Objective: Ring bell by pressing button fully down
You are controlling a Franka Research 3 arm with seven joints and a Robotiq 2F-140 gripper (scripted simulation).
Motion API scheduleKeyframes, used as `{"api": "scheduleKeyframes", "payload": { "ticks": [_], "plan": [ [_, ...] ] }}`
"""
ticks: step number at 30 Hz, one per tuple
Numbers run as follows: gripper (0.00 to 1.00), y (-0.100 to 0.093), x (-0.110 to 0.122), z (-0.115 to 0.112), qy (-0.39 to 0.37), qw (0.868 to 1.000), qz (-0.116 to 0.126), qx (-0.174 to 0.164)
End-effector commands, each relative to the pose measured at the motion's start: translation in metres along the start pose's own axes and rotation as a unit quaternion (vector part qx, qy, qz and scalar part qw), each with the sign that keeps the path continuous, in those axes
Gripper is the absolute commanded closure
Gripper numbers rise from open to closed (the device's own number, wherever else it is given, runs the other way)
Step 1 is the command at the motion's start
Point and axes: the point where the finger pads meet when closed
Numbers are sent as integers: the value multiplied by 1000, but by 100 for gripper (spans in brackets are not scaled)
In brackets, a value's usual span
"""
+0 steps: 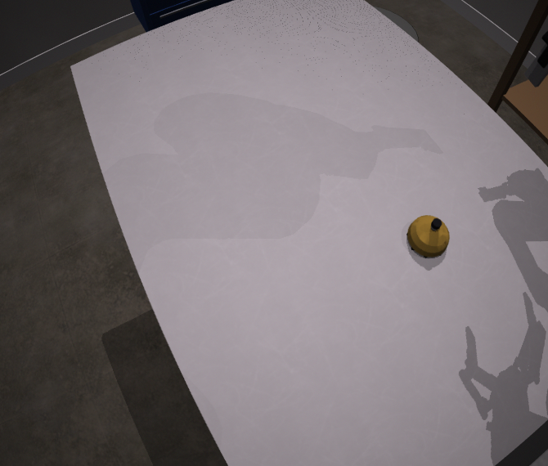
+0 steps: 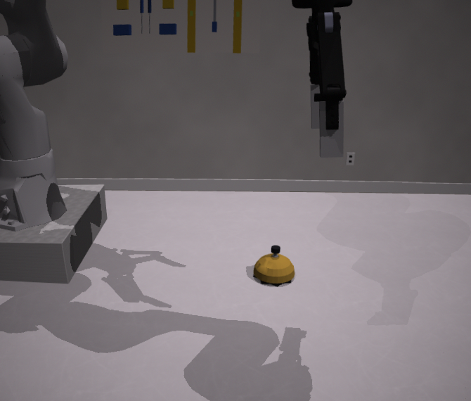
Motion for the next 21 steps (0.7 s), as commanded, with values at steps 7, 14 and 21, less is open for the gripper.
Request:
{"api": "scheduleKeyframes", "payload": {
  "ticks": [7, 14, 21],
  "plan": [
    [0, 0, 0, 0, 0, 1000, 0, 0],
    [0, 0, 0, 0, 0, 1000, 0, 0],
    [0, 33, 31, 10, -13, 1000, 5, 9]
  ]
}}
Point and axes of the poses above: the point where the finger pads meet when closed, its own y axis out along the fingers, its own x axis across the jaws, z = x × y, and after that the axes turned 13 degrees about y, right-handed
